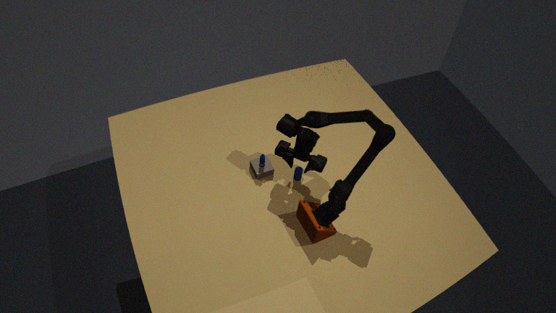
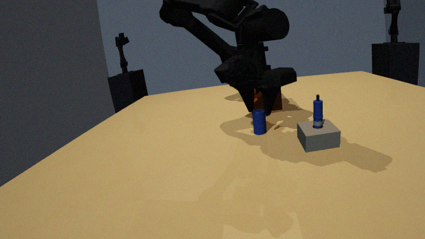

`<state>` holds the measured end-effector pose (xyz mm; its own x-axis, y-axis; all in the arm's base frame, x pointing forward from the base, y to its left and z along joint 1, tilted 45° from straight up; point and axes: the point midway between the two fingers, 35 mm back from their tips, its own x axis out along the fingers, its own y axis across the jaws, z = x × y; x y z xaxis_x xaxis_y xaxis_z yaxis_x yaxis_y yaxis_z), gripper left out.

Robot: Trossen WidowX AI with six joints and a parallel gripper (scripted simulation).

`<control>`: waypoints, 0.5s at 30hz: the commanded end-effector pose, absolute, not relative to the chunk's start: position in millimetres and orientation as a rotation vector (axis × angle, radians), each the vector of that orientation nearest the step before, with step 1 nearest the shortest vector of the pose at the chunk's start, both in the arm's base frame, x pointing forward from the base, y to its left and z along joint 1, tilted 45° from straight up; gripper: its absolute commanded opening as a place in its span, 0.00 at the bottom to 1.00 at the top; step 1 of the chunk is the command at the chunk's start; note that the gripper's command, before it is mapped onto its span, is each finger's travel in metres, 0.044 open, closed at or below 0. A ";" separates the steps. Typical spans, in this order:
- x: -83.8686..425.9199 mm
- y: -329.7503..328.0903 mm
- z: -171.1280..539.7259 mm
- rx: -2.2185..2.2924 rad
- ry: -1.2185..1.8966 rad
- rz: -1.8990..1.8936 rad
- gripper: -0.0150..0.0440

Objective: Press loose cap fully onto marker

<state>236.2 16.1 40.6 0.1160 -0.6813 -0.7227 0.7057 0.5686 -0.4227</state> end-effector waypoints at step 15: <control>236.2 -5.8 19.2 0.015 1.043 -1.023 0.69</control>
